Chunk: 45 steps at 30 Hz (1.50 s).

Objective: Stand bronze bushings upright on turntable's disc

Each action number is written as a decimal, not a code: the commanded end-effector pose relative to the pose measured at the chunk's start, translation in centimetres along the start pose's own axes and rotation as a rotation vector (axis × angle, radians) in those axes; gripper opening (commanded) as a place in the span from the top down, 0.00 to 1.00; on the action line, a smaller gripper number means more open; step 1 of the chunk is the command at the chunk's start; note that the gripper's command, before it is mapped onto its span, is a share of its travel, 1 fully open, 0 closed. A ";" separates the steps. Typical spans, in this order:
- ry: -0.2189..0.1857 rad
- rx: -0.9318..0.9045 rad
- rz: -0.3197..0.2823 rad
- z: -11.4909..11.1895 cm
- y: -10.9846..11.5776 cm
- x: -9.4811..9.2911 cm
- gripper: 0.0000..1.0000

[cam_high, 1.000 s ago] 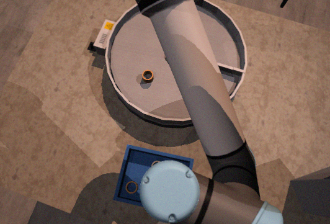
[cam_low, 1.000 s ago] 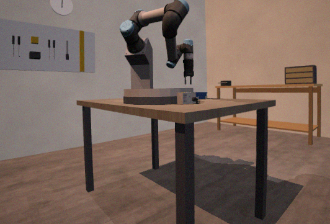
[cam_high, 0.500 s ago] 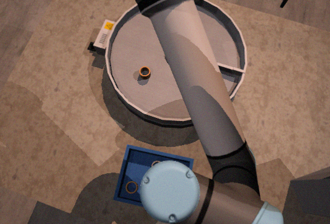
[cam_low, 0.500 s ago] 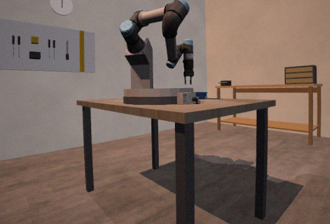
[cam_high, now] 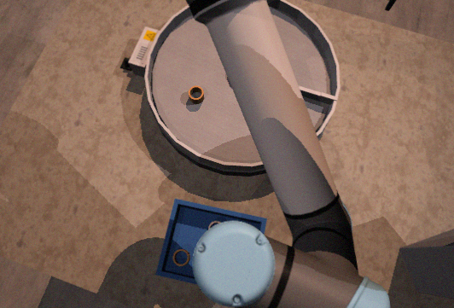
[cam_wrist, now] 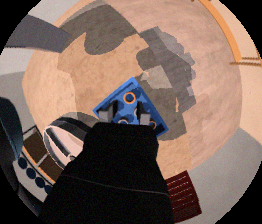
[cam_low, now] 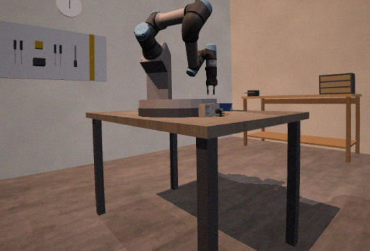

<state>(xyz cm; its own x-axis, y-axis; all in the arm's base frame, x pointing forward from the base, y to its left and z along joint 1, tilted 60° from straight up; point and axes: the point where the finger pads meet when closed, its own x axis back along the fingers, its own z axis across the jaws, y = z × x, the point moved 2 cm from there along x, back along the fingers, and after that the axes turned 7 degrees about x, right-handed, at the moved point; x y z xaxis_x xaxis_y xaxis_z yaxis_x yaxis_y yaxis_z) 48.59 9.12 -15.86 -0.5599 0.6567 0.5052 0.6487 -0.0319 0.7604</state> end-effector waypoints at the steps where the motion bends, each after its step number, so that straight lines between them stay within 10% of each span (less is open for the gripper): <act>1: 0.001 0.000 -0.002 0.1 0.0 0.1 0.24; 16: 0.001 -0.001 -0.002 0.1 0.0 0.0 0.24; 34: 0.000 -0.002 -0.002 0.1 0.0 -5.6 0.24; 45: 0.002 -0.001 -0.003 0.1 0.1 -5.7 0.24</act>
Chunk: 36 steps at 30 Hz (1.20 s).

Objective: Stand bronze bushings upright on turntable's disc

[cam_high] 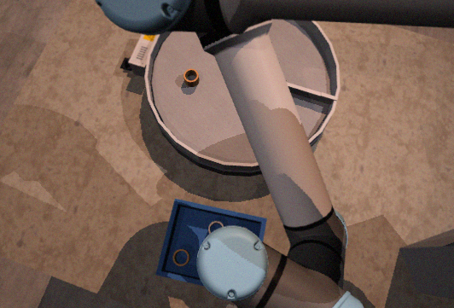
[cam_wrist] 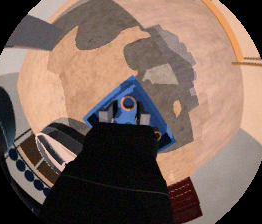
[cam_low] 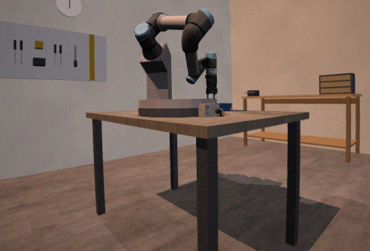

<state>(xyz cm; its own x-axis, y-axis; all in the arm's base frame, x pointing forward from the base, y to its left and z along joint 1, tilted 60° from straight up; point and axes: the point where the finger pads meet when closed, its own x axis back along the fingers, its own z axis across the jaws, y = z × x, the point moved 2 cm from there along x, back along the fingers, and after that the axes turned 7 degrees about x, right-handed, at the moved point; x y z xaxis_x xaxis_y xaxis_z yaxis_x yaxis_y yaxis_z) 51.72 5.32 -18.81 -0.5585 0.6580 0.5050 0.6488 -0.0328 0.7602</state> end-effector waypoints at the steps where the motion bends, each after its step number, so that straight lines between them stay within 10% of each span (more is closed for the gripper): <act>1: 0.004 0.000 -0.003 0.1 0.1 0.0 0.24; 36: 0.002 -0.002 -0.002 0.1 0.1 -0.6 0.24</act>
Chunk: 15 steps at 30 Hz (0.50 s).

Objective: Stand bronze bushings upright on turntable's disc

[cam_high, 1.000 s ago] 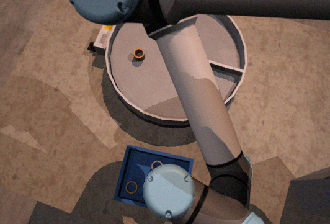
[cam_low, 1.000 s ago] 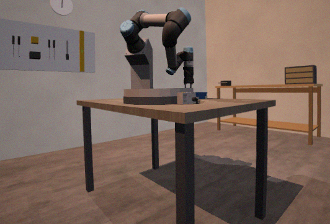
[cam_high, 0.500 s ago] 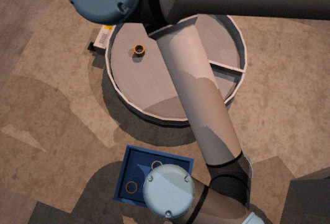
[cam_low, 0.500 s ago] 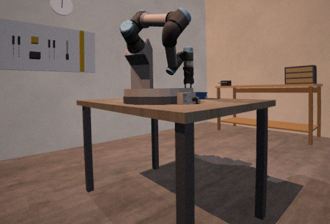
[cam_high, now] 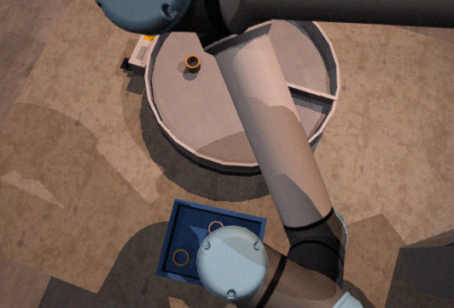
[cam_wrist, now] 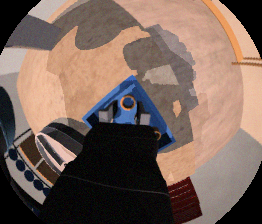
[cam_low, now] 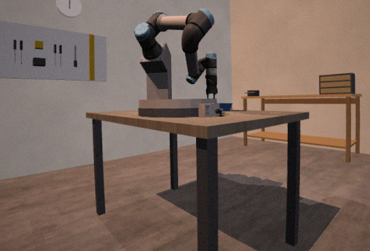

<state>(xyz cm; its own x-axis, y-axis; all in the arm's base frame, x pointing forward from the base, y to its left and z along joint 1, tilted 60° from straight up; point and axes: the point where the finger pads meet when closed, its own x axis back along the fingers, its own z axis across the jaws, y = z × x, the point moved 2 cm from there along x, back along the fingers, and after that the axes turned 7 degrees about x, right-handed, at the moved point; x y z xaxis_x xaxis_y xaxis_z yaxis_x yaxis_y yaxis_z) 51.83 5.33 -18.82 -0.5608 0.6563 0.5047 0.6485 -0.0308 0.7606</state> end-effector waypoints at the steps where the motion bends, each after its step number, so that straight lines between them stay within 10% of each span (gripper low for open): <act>1: 0.000 -0.003 -0.001 0.0 0.1 -0.7 0.24; 15: 0.001 -0.003 -0.002 0.1 0.2 -2.0 0.24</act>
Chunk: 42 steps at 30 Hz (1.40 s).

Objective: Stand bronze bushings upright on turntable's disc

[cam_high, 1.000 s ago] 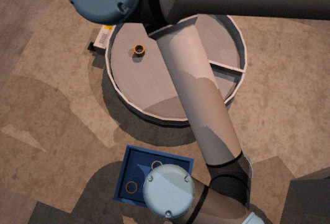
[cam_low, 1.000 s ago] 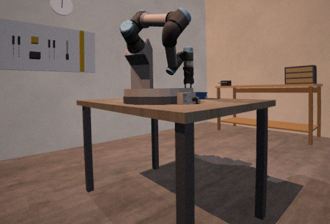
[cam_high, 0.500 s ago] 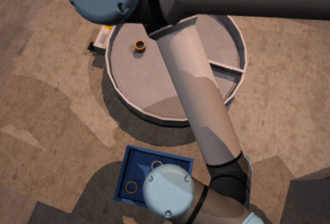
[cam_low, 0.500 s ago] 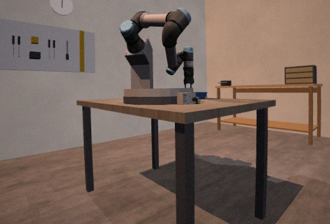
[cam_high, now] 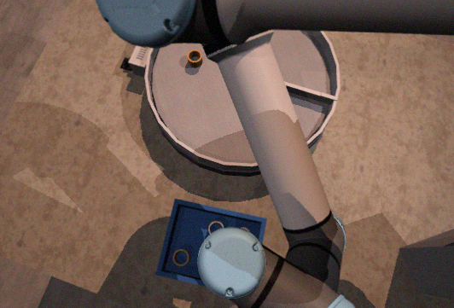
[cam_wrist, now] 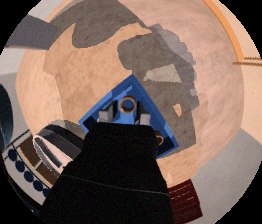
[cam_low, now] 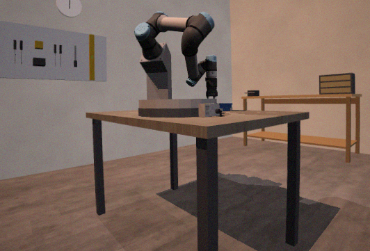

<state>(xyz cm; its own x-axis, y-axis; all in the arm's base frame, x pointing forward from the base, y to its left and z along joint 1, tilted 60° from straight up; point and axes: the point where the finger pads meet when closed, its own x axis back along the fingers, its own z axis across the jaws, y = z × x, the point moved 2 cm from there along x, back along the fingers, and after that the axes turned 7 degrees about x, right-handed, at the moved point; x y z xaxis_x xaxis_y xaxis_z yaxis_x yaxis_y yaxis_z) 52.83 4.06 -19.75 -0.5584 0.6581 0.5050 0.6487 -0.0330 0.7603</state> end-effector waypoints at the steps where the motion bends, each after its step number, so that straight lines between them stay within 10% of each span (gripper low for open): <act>1: 0.003 -0.001 -0.004 0.1 0.2 -0.1 0.24; 42: 0.002 -0.001 -0.002 0.1 0.1 -0.6 0.24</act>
<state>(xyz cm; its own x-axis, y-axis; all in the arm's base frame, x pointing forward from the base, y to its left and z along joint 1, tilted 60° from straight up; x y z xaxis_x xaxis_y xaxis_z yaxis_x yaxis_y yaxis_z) 52.96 4.04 -19.79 -0.5607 0.6563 0.5049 0.6487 -0.0308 0.7604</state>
